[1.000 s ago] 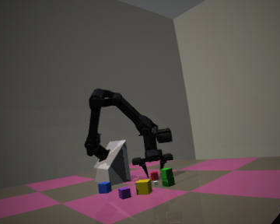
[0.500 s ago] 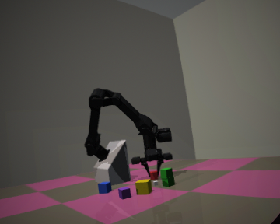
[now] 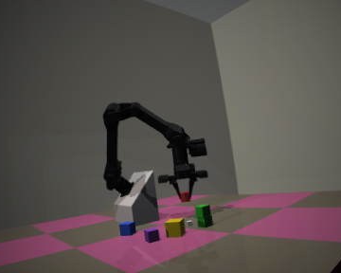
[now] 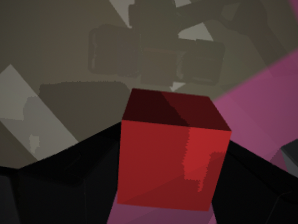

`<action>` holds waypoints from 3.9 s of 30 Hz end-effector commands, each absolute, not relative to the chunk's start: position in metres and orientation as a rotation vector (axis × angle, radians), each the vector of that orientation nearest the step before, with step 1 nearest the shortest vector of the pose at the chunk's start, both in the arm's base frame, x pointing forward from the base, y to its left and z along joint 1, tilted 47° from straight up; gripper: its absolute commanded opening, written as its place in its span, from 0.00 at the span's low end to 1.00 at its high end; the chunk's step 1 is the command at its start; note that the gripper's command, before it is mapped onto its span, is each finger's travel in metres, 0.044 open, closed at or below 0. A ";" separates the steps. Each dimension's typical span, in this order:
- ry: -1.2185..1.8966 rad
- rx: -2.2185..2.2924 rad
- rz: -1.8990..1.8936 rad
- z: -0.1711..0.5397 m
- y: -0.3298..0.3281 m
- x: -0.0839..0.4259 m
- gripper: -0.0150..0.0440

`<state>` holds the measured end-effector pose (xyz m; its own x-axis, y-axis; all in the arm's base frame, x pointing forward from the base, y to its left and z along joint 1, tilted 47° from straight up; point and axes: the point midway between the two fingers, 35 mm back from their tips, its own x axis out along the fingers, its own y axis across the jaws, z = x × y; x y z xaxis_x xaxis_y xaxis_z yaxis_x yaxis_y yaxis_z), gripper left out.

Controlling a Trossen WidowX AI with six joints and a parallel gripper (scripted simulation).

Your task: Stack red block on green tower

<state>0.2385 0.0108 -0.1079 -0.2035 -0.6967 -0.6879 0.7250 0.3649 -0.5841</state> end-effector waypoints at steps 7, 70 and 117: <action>1.216 0.047 -1.284 -0.076 0.045 0.251 0.25; 1.206 0.045 -1.288 -0.059 -0.072 0.381 0.25; 1.212 0.046 -1.290 -0.061 -0.074 0.380 0.97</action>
<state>0.3796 -0.0739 -0.0611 -0.1986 -0.6921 -0.6939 0.7351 0.3631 -0.5725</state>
